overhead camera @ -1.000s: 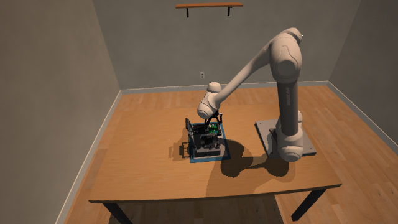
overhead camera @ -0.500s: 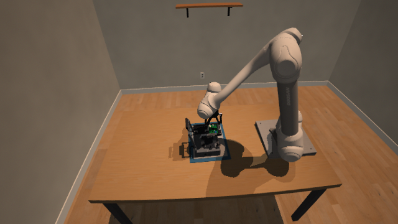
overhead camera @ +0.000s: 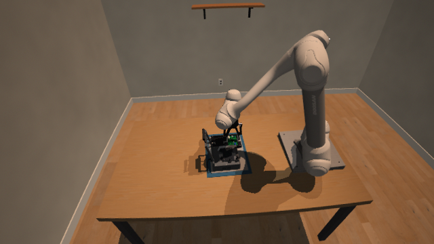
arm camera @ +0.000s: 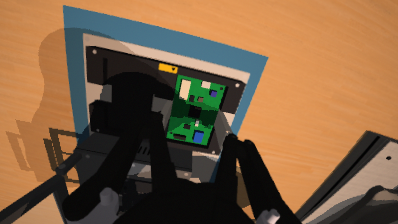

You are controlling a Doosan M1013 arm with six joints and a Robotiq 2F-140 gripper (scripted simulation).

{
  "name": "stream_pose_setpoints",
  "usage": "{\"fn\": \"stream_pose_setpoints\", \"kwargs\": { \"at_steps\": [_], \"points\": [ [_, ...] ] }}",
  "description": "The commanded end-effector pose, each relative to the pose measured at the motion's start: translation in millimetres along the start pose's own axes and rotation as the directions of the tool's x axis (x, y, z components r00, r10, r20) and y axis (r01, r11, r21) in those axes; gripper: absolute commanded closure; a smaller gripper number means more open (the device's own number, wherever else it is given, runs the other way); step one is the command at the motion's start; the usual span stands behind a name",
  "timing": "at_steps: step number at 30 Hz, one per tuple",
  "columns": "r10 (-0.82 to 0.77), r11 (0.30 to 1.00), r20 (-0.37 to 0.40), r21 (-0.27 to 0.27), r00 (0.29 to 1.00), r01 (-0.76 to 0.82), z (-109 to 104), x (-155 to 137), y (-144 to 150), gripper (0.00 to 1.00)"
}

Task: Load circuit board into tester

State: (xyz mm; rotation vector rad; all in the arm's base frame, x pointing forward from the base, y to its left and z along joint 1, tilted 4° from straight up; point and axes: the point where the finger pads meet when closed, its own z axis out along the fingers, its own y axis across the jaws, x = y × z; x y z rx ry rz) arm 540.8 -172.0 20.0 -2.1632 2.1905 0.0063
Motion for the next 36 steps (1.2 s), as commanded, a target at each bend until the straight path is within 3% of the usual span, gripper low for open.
{"fn": "stream_pose_setpoints", "kwargs": {
  "at_steps": [1, 36],
  "points": [
    [0.0, 1.0, 0.0, 0.0, 1.0, 0.0, -0.1, 0.0, 0.0, 0.51],
    [0.0, 1.0, 0.0, 0.0, 1.0, 0.0, -0.1, 0.0, 0.0, 0.54]
  ]
}}
